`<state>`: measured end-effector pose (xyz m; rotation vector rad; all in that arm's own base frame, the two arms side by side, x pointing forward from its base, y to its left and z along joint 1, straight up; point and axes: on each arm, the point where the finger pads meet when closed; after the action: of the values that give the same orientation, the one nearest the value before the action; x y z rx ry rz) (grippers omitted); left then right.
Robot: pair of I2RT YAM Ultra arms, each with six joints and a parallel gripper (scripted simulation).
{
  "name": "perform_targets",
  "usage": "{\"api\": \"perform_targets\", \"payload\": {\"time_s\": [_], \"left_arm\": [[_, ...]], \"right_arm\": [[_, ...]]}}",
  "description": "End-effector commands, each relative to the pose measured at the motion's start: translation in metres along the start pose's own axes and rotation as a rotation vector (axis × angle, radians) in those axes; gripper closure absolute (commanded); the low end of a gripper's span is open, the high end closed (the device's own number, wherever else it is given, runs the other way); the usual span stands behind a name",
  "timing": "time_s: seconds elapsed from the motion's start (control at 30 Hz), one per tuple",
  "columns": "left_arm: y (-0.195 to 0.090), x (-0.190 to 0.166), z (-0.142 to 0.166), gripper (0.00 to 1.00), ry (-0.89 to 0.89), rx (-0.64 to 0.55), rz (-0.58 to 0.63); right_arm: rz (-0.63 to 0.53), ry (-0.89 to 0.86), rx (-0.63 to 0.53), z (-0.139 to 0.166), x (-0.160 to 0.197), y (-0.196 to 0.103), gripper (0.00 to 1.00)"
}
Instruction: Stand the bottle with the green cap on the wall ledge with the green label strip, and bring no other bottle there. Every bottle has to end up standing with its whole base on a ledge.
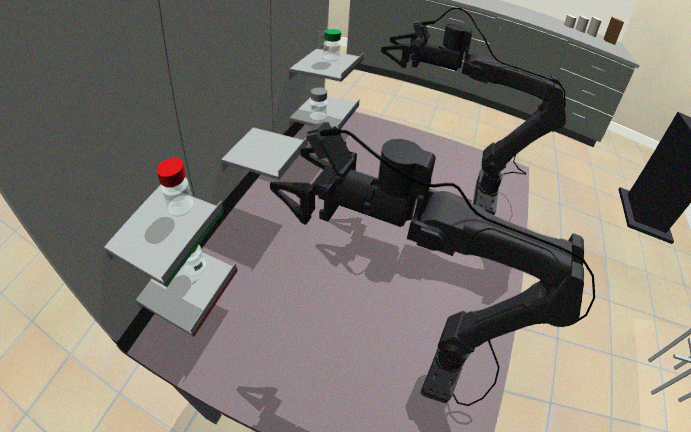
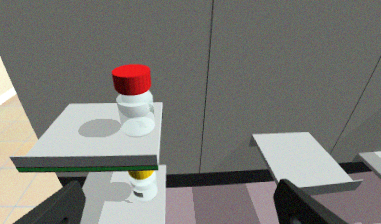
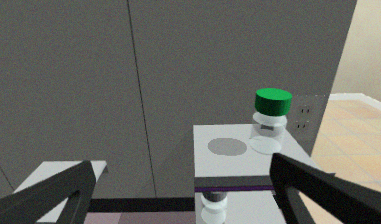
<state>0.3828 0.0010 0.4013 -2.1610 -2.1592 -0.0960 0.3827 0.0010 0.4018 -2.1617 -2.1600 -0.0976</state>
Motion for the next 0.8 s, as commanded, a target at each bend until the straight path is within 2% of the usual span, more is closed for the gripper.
{"api": "perform_targets", "payload": {"time_s": [0.0, 0.57, 0.77], "left_arm": [[-0.001, 0.001, -0.006, 0.0, 0.0, -0.016, -0.002], [-0.001, 0.001, -0.006, 0.0, 0.0, -0.016, -0.002], [-0.002, 0.008, 0.01, 0.0, 0.015, 0.111, 0.01]], "right_arm": [[-0.002, 0.0, -0.014, -0.005, 0.001, -0.001, 0.0], [-0.002, 0.0, -0.014, -0.005, 0.001, -0.001, 0.0], [-0.045, -0.008, 0.125, 0.014, -0.007, -0.001, 0.0]]}}
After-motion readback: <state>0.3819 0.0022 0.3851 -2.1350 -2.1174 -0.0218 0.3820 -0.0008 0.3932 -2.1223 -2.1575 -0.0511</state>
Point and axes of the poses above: on each arm, the point where the finger pads meet when closed, its own y axis out along the fingers, its own x axis across the jaws, z = x × y, and after that the axes turned 6 degrees about y, right-handed
